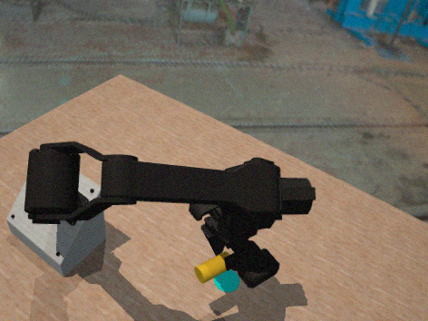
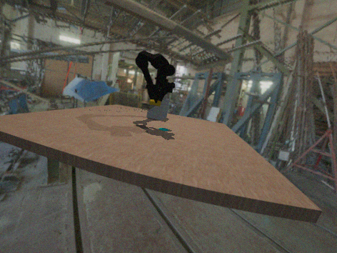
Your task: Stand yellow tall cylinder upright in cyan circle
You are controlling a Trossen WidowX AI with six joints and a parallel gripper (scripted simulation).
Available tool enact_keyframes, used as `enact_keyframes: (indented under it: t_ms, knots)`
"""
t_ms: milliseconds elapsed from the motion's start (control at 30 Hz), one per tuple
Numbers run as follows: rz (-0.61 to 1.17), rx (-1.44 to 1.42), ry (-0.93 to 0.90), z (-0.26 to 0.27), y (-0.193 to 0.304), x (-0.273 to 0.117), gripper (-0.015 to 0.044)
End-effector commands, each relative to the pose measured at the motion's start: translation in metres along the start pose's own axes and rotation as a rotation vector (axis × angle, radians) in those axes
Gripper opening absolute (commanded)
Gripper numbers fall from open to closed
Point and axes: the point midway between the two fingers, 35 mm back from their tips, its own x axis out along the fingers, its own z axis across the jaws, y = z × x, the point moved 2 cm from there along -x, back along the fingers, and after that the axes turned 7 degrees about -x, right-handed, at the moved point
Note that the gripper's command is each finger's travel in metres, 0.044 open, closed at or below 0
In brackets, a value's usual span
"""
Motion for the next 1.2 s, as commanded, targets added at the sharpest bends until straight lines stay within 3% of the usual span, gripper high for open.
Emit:
enact_keyframes:
  t_ms: [0, 533, 1167]
  knots:
    - [0.001, -0.008, -0.004, 0.002, -0.012, 0.000, 0.0105]
    - [0.007, -0.034, -0.010, 0.012, -0.057, 0.005, 0.0105]
    - [-0.080, -0.021, -0.077, 0.015, -0.060, 0.017, 0.0105]
